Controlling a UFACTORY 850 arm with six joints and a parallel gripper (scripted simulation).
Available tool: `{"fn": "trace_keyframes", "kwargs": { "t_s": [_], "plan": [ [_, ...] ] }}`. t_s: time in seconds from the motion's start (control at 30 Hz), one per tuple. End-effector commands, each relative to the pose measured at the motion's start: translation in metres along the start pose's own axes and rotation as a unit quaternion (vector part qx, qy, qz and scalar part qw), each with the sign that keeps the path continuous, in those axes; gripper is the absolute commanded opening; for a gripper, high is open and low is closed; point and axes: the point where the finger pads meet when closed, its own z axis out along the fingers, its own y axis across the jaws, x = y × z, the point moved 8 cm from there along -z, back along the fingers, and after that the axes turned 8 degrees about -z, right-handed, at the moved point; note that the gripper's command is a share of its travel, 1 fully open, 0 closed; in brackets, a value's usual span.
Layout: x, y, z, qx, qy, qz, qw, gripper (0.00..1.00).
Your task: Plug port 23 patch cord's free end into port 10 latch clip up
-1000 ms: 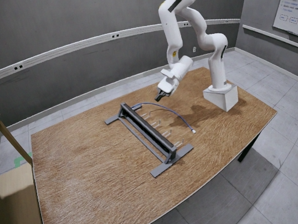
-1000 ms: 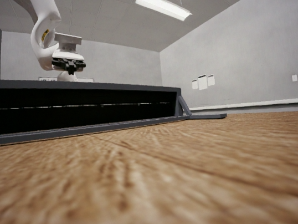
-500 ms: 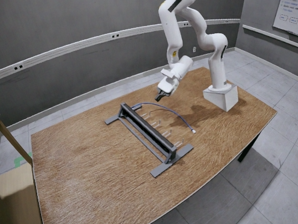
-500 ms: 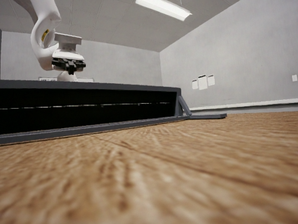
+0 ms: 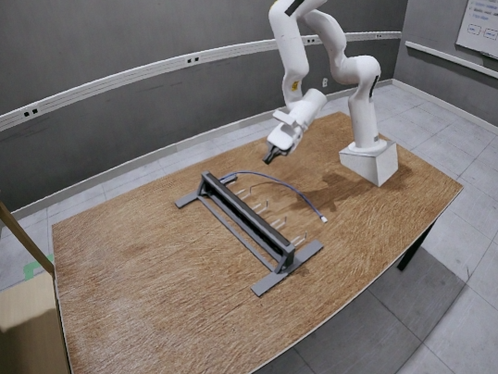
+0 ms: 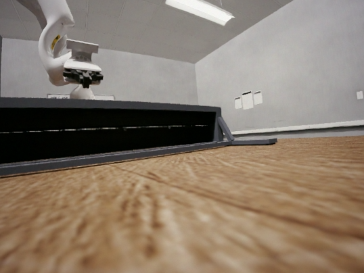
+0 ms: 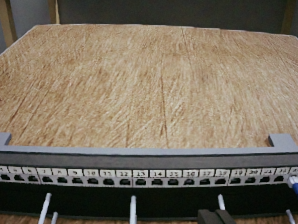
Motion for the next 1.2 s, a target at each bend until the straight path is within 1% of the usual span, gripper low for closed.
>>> {"fn": "trace_keyframes", "kwargs": {
  "t_s": [0.0, 0.3, 0.7, 0.9, 1.17],
  "plan": [
    [0.001, 0.0, -0.013, 0.0, 0.001, 0.0, 1.0, 0.0],
    [0.001, 0.0, -0.022, 0.0, 0.001, 0.0, 1.0, 0.0],
    [0.0, 0.006, -0.022, 0.0, 0.001, 0.0, 1.0, 0.0],
    [-0.003, 0.025, -0.022, 0.0, 0.001, 0.0, 1.0, 0.0],
    [-0.008, 0.065, -0.022, 0.0, 0.001, 0.0, 1.0, 0.0]
  ]
}}
